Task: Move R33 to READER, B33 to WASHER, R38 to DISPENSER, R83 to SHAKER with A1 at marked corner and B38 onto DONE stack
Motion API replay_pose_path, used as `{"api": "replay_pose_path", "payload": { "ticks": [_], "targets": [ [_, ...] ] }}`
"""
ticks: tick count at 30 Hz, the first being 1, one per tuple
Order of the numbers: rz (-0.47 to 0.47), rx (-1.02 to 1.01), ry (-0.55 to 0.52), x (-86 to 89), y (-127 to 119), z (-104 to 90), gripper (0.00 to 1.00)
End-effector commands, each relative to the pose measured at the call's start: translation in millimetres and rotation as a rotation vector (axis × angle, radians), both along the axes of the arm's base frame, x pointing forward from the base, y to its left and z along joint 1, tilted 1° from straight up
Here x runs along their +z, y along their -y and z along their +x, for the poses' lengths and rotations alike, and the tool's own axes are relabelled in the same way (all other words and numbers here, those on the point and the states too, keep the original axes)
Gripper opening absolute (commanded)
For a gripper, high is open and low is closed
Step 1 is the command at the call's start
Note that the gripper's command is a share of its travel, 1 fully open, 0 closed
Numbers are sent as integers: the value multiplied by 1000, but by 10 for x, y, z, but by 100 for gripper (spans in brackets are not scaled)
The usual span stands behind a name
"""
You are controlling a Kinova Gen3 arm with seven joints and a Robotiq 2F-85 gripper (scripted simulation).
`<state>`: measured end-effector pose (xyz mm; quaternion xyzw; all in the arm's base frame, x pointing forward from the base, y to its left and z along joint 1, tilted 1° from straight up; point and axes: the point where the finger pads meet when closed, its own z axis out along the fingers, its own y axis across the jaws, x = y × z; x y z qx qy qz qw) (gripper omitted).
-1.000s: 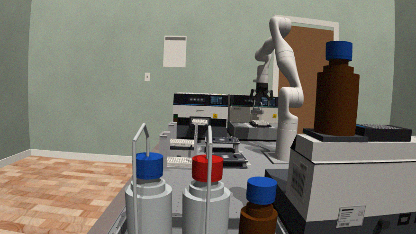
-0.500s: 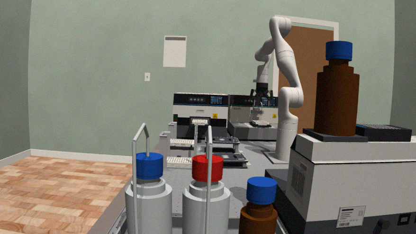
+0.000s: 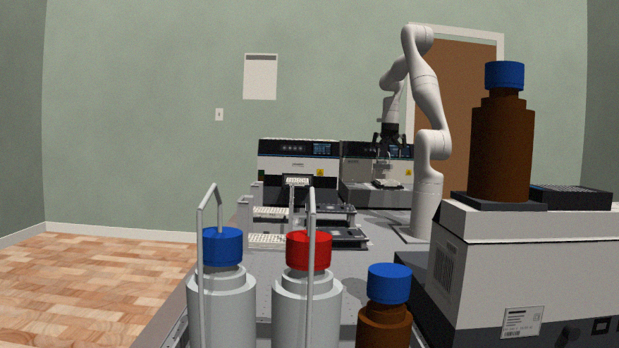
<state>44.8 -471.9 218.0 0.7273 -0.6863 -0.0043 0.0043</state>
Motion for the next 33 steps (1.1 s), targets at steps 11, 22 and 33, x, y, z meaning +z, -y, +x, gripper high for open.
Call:
{"api": "replay_pose_path", "payload": {
  "ticks": [11,22,33],
  "targets": [
    [-9,-2,-6,24,-347,-21,100],
    [-9,0,-6,23,-639,-31,100],
    [-9,0,-5,21,-1006,-37,100]
  ]
}}
